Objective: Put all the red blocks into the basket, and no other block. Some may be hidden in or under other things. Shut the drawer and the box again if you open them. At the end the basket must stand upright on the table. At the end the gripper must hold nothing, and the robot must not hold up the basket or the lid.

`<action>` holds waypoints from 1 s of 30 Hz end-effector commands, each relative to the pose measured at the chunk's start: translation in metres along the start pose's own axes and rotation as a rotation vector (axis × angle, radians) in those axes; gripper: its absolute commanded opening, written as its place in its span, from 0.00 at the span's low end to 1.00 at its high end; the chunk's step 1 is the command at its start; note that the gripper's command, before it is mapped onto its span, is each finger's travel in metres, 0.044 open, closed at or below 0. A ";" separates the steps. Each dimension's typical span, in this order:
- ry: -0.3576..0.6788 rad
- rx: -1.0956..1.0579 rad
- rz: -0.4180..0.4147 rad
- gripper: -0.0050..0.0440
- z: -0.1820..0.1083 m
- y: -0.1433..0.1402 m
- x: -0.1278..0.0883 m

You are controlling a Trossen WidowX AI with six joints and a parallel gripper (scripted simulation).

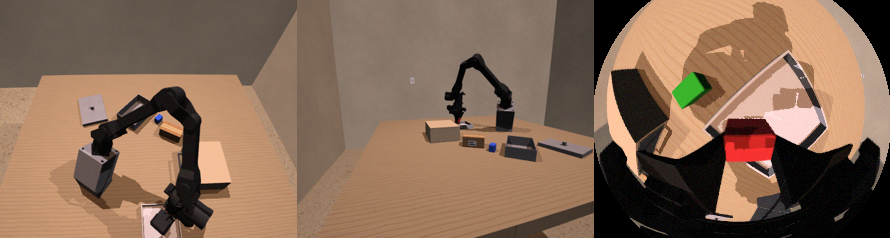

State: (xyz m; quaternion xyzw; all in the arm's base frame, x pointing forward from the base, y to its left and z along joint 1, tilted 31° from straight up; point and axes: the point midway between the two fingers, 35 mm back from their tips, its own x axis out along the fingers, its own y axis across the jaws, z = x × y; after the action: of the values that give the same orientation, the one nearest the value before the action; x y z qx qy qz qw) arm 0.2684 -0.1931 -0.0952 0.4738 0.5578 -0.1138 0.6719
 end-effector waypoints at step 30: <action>0.013 0.009 0.000 0.10 -0.004 -0.002 0.033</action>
State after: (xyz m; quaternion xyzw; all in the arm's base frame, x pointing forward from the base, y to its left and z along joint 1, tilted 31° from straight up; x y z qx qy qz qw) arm 0.2772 -0.1799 -0.1218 0.4748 0.5609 -0.1127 0.6687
